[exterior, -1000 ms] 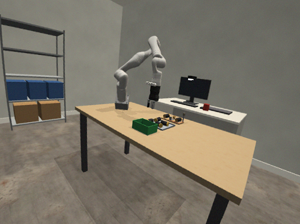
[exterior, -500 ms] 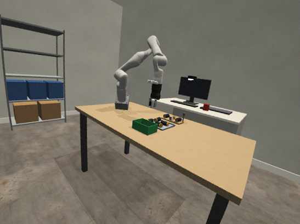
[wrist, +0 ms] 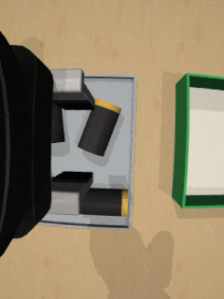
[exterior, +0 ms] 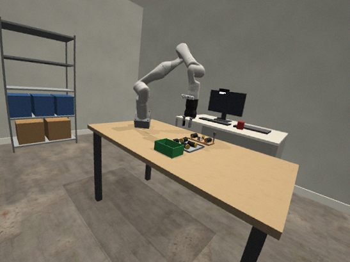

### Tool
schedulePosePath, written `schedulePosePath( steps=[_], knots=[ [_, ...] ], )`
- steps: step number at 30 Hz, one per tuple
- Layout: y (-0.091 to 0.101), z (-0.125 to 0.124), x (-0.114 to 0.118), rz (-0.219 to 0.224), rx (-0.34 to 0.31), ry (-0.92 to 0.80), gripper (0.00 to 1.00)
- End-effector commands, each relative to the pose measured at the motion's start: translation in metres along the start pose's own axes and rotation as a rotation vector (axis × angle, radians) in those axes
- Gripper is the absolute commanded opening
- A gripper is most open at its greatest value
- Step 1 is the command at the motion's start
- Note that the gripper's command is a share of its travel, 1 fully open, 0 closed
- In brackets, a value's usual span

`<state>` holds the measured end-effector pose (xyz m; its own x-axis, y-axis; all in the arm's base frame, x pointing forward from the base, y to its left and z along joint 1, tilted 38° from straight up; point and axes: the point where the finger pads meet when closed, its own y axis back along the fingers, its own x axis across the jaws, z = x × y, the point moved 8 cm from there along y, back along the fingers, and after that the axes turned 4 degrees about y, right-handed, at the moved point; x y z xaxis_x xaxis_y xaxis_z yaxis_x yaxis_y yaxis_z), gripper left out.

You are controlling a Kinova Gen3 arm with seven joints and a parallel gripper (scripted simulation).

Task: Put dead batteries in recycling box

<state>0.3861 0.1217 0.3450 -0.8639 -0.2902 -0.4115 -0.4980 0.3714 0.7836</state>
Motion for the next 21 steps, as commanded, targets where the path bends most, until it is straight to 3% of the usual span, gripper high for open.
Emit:
schedulePosePath(
  steps=[1,21],
  knots=[
    [-0.0019,-0.005,-0.0107,0.002,0.004,-0.009,0.9],
    [-0.0019,-0.0052,-0.0152,0.002,0.004,0.0,0.9]
  ],
)
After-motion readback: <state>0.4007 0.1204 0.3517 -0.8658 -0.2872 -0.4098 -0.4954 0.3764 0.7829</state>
